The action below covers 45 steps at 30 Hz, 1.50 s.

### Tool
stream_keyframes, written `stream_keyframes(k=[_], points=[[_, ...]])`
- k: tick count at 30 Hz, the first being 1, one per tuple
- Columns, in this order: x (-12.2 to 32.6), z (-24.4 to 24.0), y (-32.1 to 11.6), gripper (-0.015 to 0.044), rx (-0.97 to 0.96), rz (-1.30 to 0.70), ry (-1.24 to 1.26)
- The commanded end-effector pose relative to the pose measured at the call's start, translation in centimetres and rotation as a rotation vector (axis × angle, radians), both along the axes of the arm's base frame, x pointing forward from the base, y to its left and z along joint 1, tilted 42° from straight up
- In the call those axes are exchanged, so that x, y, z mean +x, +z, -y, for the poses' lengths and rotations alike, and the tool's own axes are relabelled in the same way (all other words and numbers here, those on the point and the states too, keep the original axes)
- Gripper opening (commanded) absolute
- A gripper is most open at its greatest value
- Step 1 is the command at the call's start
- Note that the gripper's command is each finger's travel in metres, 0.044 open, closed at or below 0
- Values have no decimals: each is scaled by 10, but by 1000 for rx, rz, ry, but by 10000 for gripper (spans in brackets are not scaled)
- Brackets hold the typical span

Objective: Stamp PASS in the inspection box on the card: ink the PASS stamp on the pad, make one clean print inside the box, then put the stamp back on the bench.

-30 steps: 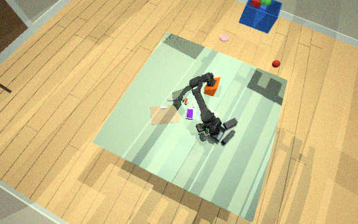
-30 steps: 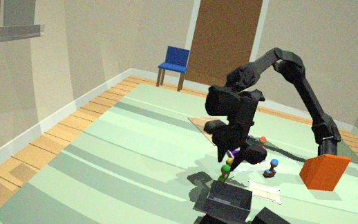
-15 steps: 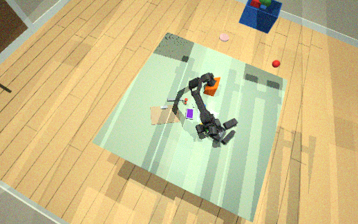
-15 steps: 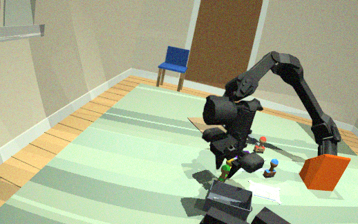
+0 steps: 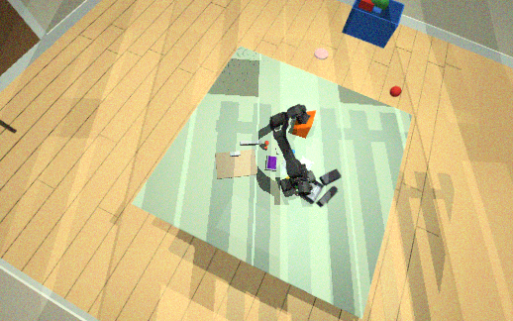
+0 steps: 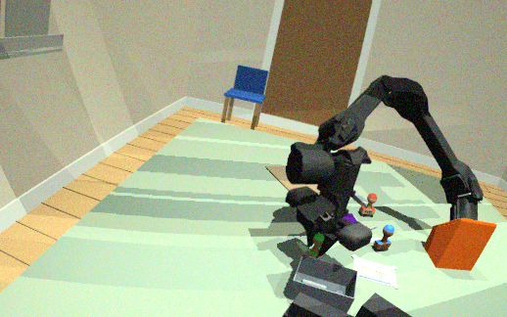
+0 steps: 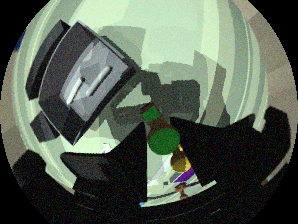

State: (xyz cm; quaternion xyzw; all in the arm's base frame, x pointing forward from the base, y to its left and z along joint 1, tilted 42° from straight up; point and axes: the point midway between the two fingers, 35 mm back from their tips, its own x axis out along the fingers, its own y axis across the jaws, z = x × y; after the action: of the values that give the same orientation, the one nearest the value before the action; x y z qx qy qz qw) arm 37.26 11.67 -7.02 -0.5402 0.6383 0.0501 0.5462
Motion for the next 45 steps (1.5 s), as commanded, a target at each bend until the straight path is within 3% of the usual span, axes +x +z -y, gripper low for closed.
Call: stream_keyframes(k=[1,7,10,45], points=[[0,0,0,110,1,1,0],[0,0,0,70,1,1,0],[0,-1,1,0,1,1,0],[-2,-12,13,0,2,0,0]])
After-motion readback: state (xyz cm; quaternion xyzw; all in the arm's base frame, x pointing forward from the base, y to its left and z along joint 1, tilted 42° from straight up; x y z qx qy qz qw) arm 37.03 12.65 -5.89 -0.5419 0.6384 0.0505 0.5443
